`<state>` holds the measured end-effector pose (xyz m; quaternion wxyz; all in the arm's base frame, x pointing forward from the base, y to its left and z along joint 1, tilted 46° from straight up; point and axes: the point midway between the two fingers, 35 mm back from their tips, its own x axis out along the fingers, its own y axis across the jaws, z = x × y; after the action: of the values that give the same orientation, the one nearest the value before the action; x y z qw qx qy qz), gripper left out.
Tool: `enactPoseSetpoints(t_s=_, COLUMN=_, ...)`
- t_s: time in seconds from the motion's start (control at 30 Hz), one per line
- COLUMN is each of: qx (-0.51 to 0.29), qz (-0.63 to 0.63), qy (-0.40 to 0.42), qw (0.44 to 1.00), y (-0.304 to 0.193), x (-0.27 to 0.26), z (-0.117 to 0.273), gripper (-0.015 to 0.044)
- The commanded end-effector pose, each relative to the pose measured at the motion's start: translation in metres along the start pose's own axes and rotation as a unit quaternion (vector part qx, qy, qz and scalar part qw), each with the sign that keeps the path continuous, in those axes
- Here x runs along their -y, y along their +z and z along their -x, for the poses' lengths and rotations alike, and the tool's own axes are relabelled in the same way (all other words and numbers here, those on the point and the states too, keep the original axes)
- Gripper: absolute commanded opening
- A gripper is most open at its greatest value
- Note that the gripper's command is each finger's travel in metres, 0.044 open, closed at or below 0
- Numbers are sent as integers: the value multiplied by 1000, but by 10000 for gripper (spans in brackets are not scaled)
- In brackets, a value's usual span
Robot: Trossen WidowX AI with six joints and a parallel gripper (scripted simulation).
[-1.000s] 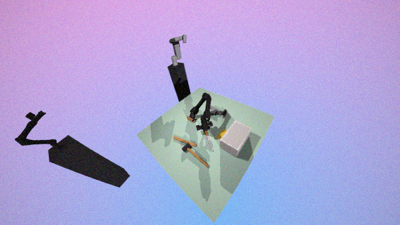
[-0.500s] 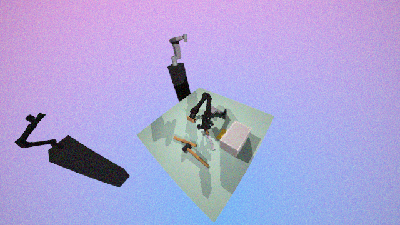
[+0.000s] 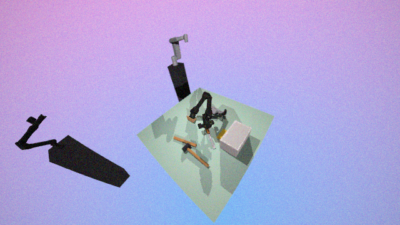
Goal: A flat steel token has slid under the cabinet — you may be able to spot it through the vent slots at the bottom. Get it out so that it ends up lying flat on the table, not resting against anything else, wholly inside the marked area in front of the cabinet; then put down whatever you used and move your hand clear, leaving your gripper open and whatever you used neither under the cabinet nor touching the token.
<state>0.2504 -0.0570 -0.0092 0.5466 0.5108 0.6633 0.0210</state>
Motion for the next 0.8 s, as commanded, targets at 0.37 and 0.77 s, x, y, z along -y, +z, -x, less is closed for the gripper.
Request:
enactPoseSetpoints(t_s=0.37, qx=2, qz=3, qy=2, qw=1000, y=-9, x=-13, z=2, gripper=0)
enactPoseSetpoints(t_s=0.77, qx=2, qz=3, qy=2, qw=1000, y=-14, x=-21, z=2, gripper=0)
